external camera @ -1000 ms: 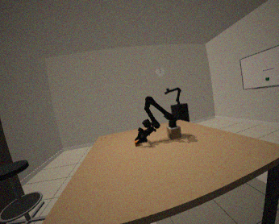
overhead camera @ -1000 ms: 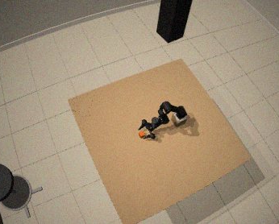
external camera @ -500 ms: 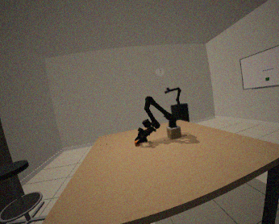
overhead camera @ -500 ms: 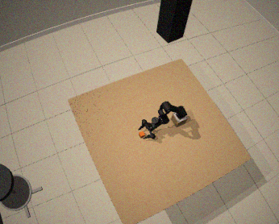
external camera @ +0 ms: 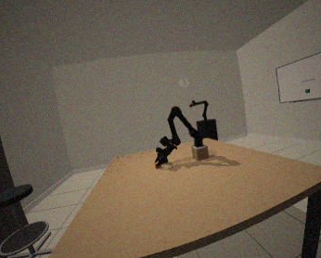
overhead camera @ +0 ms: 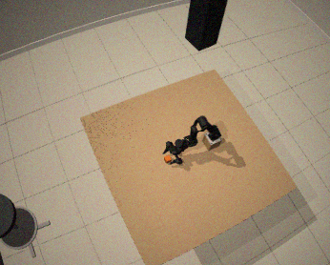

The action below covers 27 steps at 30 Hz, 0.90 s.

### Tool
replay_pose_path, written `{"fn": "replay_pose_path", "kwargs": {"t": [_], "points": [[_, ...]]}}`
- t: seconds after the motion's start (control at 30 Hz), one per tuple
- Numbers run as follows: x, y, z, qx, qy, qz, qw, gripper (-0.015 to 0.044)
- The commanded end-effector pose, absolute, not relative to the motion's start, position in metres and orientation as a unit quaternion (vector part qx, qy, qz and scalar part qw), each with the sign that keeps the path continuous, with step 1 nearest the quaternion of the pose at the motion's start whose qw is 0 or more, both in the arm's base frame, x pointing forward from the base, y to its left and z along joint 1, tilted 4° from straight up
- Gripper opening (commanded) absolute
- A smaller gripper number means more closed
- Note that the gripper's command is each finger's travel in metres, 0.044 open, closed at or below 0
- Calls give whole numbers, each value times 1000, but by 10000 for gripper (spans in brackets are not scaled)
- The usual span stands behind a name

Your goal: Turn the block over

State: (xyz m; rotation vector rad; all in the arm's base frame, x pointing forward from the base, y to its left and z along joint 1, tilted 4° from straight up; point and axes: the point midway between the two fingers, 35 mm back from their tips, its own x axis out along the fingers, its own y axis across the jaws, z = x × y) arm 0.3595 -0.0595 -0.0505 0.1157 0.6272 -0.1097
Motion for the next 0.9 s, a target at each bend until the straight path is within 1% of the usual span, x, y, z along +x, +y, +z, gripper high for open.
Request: {"fn": "replay_pose_path", "kwargs": {"t": [0.0,0.07,0.27,0.37,0.87], "points": [[357,-62,-14,58,417,-44,906,440],[360,-63,4,55,416,-43,907,440],[344,-61,24,58,456,-39,887,440],[332,-58,21,63,485,-37,871,440],[332,-58,21,63,485,-37,871,440]]}}
